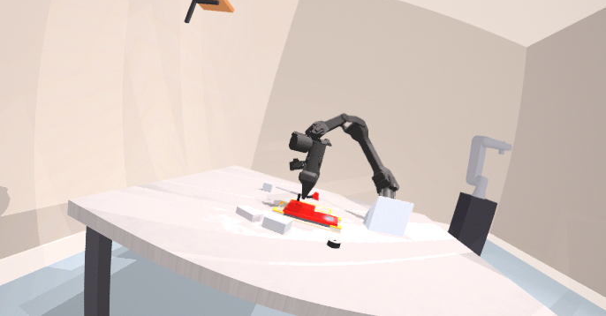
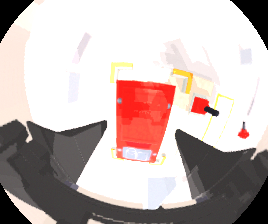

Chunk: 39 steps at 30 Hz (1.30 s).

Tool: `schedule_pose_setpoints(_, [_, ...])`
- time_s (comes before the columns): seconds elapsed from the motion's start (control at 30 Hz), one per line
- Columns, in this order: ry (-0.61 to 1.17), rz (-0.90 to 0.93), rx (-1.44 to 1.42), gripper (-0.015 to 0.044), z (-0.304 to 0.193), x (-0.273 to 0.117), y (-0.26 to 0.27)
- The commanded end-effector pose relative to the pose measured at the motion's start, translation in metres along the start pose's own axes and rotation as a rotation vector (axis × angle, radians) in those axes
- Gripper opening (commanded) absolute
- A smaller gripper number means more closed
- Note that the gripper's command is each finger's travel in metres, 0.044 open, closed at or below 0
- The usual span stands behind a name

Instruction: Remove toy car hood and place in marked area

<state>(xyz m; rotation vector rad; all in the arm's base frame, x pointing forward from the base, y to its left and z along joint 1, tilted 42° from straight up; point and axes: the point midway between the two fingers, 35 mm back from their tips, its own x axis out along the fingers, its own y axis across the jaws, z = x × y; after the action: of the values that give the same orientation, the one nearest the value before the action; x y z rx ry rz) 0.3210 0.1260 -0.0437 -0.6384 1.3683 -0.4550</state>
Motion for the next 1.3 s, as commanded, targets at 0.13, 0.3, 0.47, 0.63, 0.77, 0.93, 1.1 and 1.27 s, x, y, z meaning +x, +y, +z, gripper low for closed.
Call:
schedule_pose_setpoints(0.13, [0.002, -0.005, -0.006, 0.044, -0.001, 0.008, -0.001])
schedule_pose_setpoints(0.3, [0.002, -0.006, -0.006, 0.044, -0.001, 0.012, -0.001])
schedule_pose_setpoints(0.47, [0.002, -0.006, -0.006, 0.044, -0.001, 0.016, -0.001])
schedule_pose_setpoints(0.63, [0.002, -0.006, -0.006, 0.044, -0.002, 0.02, -0.001])
schedule_pose_setpoints(0.77, [0.002, -0.007, -0.006, 0.044, -0.002, 0.023, -0.002])
schedule_pose_setpoints(0.93, [0.002, -0.007, -0.006, 0.044, -0.002, 0.027, -0.002])
schedule_pose_setpoints(1.1, [0.002, -0.007, -0.006, 0.044, -0.002, 0.028, -0.002])
schedule_pose_setpoints(1.27, [0.002, -0.007, -0.006, 0.044, -0.002, 0.031, -0.002])
